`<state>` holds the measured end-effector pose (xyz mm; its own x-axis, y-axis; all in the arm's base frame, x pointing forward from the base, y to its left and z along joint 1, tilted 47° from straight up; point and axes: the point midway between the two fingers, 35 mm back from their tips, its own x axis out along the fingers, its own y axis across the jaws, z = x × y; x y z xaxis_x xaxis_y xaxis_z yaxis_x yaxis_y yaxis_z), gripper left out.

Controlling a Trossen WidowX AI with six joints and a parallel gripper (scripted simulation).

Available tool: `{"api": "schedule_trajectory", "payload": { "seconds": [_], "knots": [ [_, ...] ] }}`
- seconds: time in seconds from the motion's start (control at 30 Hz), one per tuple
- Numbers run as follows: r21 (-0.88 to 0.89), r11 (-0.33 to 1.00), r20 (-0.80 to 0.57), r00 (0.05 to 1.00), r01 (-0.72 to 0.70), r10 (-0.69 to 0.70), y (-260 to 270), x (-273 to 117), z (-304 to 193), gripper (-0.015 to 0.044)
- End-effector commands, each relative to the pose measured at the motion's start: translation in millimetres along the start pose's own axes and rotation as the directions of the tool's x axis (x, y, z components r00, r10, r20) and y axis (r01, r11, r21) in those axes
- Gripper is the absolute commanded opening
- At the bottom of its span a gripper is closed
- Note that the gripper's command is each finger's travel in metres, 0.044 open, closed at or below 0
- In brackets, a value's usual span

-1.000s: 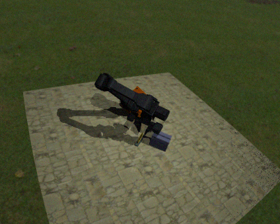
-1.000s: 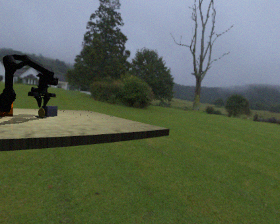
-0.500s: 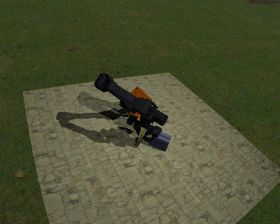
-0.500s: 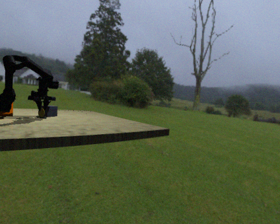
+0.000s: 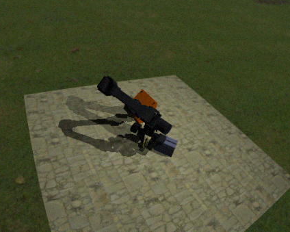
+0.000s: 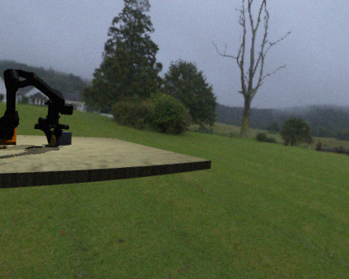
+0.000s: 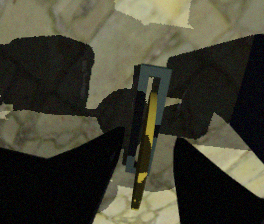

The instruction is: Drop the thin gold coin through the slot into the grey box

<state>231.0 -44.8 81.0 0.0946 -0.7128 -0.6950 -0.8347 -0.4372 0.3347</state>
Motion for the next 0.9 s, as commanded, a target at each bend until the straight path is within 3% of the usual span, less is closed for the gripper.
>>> {"api": "schedule_trajectory", "payload": {
  "seconds": [0.0,0.13,0.3,0.43,0.87],
  "knots": [
    [-0.006,1.000,-0.005,1.000,-0.007,0.007,2.4,6.3,0.7,0.0161],
    [-0.005,1.000,-0.006,1.000,-0.008,0.008,3.0,9.9,0.6,0.0161],
    [-0.005,1.000,-0.006,1.000,-0.008,0.008,3.0,9.9,0.6,0.0029],
    [-0.005,1.000,-0.006,1.000,-0.008,0.008,3.0,9.9,0.6,0.0003],
    [-0.006,1.000,-0.001,1.000,-0.004,0.004,0.1,-3.1,0.5,0.0000]
  ]
}}
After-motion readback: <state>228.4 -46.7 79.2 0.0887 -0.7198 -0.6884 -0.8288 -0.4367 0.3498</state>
